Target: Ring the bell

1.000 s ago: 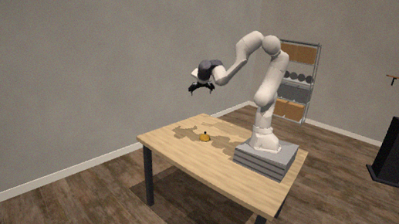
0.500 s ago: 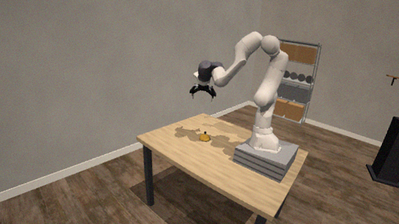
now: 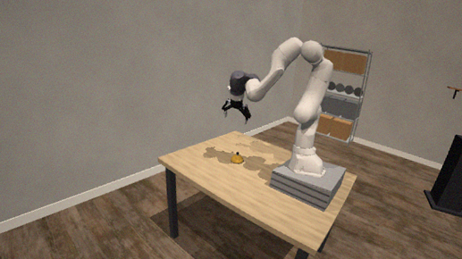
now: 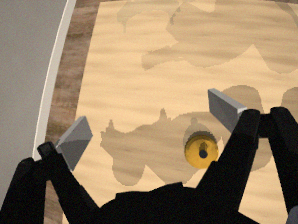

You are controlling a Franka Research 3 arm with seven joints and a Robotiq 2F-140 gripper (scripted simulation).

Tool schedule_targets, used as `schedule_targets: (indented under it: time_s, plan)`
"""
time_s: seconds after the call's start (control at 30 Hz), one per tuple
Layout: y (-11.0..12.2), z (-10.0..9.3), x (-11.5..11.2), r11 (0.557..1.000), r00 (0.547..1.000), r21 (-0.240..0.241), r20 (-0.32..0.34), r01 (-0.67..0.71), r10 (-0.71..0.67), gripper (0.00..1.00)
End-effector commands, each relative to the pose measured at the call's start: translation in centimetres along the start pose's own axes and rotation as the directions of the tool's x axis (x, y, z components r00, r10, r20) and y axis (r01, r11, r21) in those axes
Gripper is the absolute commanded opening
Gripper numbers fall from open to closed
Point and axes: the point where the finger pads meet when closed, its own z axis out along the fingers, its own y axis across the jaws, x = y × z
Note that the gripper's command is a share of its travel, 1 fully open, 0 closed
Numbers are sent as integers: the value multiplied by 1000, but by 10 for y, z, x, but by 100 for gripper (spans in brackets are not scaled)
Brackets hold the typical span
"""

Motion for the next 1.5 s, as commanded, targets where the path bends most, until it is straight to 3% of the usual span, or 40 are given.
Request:
schedule_targets:
  time_s: [0.0,0.13,0.63,0.7,0.73,1.2,1.27,1.3,1.47]
  plan:
    - [6,5,-8,986,986,-17,29,-163,164,100]
    - [8,6,-12,979,978,-29,41,-202,203,100]
    - [29,18,-41,853,850,-155,103,-499,516,100]
    - [29,18,-41,853,850,-155,103,-499,516,100]
    - [32,19,-45,823,821,-176,105,-540,561,100]
    - [47,26,-67,618,624,-295,86,-729,777,100]
    - [47,26,-67,618,624,-295,86,-729,777,100]
    - [49,27,-71,573,581,-316,76,-757,810,100]
    - [53,29,-77,481,496,-353,52,-803,867,100]
